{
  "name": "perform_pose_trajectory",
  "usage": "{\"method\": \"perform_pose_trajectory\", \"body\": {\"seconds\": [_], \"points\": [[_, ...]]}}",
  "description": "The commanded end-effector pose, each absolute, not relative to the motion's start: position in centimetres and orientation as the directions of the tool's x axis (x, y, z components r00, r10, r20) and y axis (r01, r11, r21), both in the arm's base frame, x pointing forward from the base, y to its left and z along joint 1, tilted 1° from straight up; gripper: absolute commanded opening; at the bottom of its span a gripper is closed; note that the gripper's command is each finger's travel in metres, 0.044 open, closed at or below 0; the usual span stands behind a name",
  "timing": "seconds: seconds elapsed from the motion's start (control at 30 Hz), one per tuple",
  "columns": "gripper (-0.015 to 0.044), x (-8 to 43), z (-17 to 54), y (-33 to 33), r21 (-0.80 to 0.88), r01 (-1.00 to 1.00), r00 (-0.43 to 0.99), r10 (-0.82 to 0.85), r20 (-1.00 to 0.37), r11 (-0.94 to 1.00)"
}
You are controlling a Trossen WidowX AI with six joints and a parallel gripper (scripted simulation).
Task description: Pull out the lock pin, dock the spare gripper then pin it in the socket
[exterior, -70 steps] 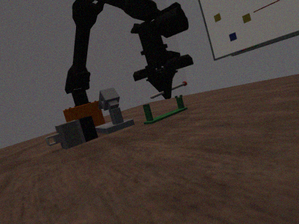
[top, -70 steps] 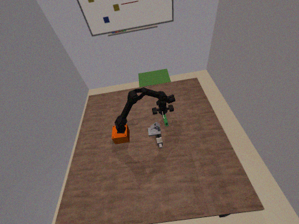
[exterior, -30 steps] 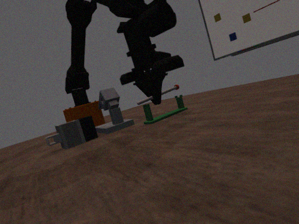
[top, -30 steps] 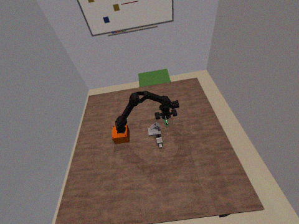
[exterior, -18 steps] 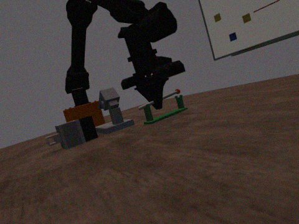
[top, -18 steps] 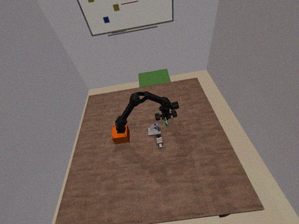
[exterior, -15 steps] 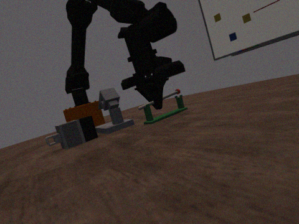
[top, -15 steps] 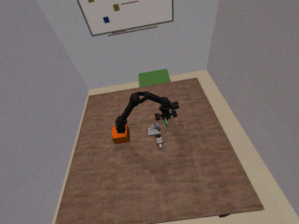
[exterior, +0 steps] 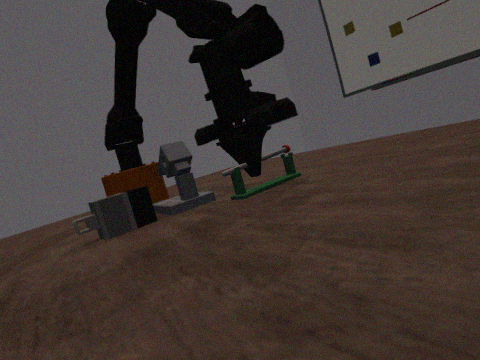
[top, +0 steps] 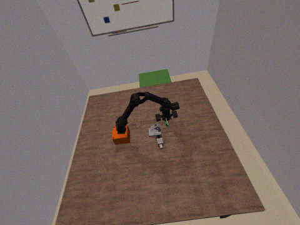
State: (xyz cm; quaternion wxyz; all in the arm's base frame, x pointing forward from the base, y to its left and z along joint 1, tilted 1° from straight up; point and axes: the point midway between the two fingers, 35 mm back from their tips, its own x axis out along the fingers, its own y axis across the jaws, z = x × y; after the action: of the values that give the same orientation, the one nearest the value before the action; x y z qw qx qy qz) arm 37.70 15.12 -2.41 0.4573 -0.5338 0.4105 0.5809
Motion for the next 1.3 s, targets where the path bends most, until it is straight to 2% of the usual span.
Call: {"method": "perform_pose_trajectory", "body": {"seconds": [0.0,1.0,1.27], "points": [[0.0,37.63,-2.98,15.07,-0.008,-0.968,-0.015,0.092,-0.996,-0.25],[0.0,37.73,-2.48,15.13,-0.015,-0.969,-0.008,0.094,-0.996,-0.245],[0.021,37.73,-2.48,15.13,-0.015,-0.969,-0.008,0.094,-0.996,-0.245]]}}
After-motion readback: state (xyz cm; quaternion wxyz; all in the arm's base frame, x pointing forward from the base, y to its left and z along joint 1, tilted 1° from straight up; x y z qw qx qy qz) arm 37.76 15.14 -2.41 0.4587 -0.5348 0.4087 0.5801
